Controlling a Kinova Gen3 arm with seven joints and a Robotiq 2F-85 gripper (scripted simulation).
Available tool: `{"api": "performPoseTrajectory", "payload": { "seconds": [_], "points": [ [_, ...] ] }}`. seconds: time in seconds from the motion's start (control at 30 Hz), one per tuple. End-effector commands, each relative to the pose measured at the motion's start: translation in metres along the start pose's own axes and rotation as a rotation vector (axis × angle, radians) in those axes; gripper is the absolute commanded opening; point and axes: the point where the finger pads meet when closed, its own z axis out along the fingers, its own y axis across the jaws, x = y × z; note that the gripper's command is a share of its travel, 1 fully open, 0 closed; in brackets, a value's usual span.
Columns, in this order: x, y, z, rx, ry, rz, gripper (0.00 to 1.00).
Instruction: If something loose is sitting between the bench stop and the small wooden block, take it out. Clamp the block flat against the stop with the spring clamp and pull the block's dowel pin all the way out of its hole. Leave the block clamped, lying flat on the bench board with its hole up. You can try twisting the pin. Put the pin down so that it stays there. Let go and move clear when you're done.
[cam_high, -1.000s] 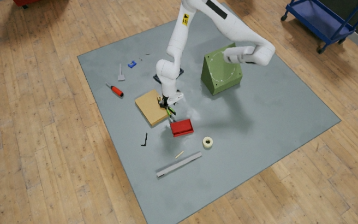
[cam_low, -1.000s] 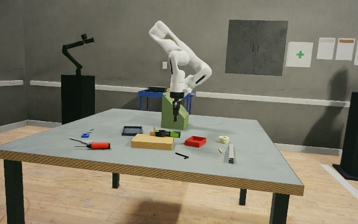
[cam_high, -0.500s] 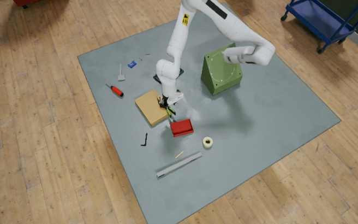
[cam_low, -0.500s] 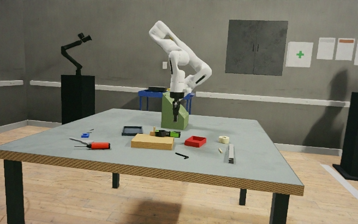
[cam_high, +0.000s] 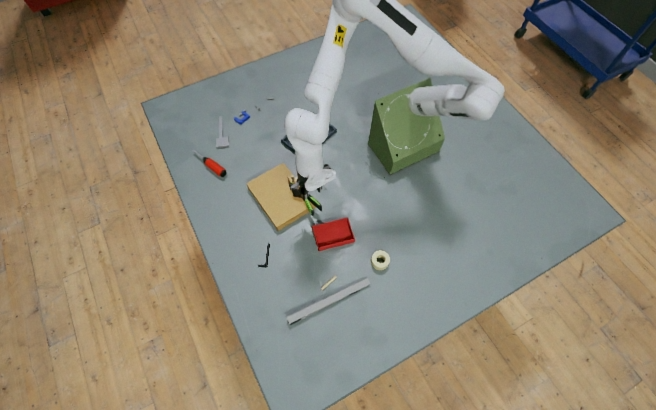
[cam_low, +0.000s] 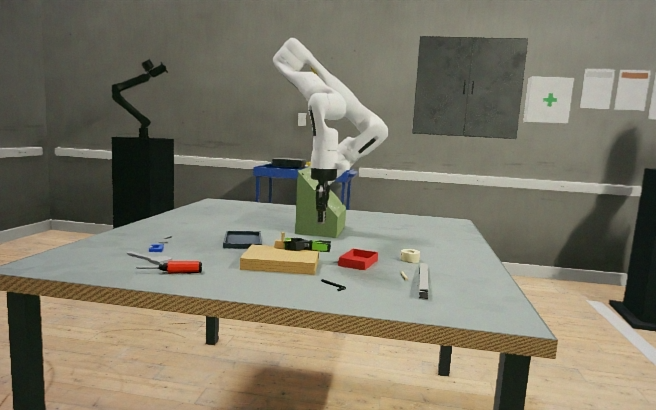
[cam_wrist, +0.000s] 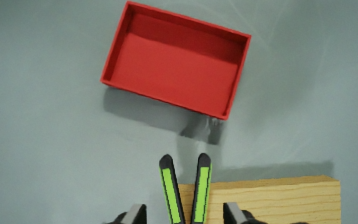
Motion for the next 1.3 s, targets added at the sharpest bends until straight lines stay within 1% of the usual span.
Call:
{"api": "performPoseTrajectory", "payload": {
  "seconds": [0.0, 0.2, 0.57, 0.63, 1.13, 1.2, 1.27],
  "points": [
    [-0.002, 0.000, -0.001, -0.001, -0.001, 0.023, 0.54],
    [-0.004, 0.000, -0.001, 0.001, 0.000, 0.057, 0.54],
    [-0.014, 0.001, -0.001, 0.007, 0.000, 0.208, 0.54],
    [-0.014, 0.001, -0.001, 0.007, 0.000, 0.208, 0.54],
    [-0.035, 0.001, -0.002, 0.015, -0.002, 0.530, 0.54],
    [-0.035, 0.001, -0.002, 0.015, -0.002, 0.530, 0.54],
    [-0.039, 0.001, -0.003, 0.016, -0.002, 0.579, 0.54]
  ]
}}
